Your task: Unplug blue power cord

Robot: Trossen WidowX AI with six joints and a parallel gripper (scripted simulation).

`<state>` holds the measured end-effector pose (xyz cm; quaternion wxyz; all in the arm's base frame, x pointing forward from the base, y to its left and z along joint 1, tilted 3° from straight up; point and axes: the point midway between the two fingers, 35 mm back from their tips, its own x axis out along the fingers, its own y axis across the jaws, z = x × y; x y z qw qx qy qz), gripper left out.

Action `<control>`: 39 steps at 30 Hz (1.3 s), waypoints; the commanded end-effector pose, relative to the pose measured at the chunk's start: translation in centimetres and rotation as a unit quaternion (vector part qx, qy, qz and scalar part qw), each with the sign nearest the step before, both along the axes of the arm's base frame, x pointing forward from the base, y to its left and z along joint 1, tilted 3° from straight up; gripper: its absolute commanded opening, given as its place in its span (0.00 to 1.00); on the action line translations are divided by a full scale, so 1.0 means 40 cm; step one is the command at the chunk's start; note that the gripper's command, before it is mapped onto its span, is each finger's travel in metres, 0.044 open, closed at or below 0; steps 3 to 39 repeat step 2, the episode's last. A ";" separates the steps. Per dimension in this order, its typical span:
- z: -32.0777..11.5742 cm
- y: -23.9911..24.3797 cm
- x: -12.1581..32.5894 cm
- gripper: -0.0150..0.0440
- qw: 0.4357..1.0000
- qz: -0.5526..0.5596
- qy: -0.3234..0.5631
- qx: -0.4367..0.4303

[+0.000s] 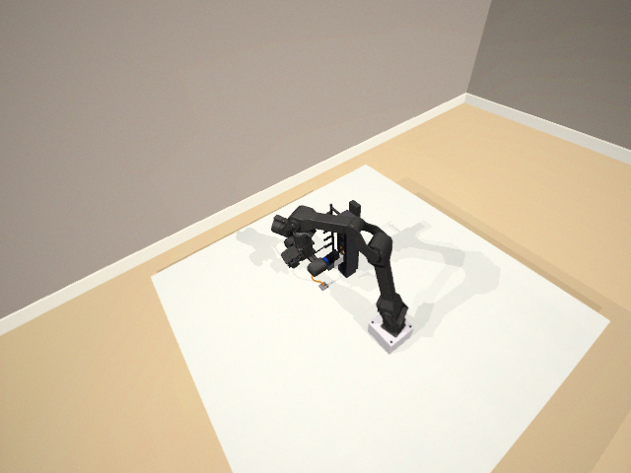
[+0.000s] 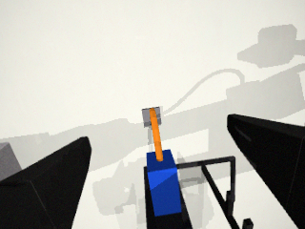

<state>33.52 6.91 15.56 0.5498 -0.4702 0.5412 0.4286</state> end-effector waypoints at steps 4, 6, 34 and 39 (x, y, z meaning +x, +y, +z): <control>0.000 0.000 -0.001 1.00 1.000 -0.003 0.001 0.000; 0.000 0.000 -0.001 1.00 1.000 -0.003 0.001 0.000; 0.000 0.000 -0.001 1.00 1.000 -0.003 0.001 0.000; 0.000 0.000 -0.001 1.00 1.000 -0.003 0.001 0.000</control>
